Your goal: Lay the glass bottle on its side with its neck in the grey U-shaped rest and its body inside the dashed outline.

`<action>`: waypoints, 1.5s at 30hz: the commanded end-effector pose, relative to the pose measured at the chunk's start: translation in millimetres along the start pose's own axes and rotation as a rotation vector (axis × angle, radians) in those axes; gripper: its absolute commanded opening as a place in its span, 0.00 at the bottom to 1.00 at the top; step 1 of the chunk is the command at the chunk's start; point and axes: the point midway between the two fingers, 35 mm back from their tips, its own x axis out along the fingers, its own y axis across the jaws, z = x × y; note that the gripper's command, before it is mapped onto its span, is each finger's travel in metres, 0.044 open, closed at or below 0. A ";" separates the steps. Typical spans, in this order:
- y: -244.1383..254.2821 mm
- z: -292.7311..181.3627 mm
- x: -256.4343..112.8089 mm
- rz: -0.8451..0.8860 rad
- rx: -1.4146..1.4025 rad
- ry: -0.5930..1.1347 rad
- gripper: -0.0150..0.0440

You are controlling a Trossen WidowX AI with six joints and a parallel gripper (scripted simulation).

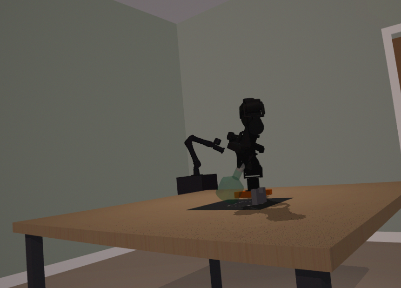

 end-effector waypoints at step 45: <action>-6.1 -56.8 2.5 0.028 -0.002 -0.058 0.47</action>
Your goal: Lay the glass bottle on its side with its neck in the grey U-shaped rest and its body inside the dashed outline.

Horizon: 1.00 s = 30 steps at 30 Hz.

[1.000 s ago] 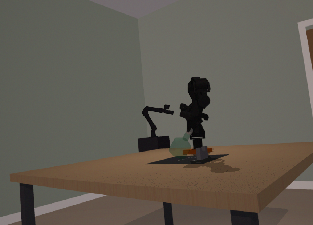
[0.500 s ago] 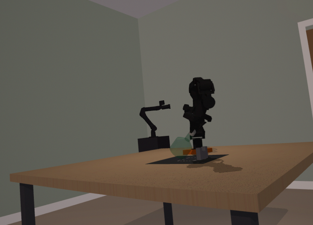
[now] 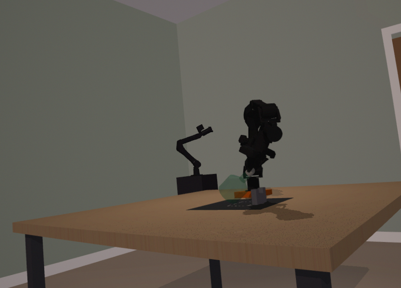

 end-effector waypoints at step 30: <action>-4.7 -41.4 10.3 0.020 -0.015 -0.011 0.47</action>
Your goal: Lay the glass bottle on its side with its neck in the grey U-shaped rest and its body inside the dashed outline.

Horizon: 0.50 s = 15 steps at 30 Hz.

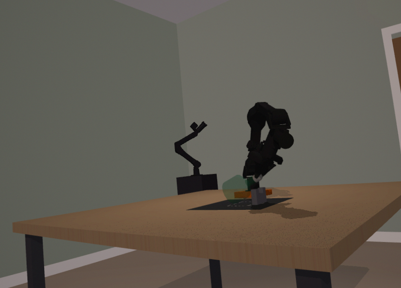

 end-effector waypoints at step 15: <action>-0.9 -13.0 6.1 0.004 -0.006 0.000 0.47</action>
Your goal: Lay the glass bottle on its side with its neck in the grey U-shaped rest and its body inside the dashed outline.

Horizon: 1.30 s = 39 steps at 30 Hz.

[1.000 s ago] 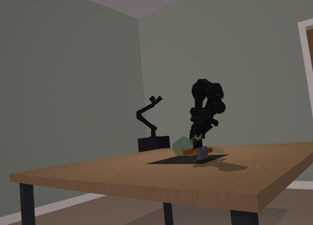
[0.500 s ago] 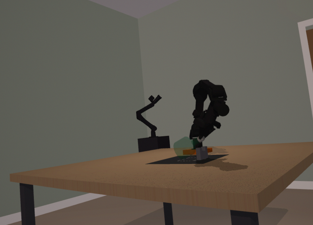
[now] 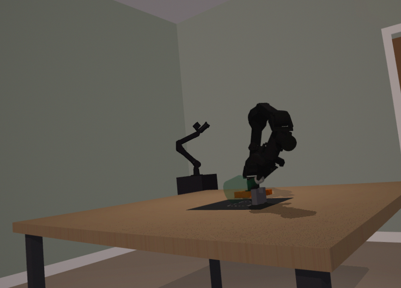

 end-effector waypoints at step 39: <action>-1.8 -25.6 14.7 0.010 -0.028 -0.004 0.47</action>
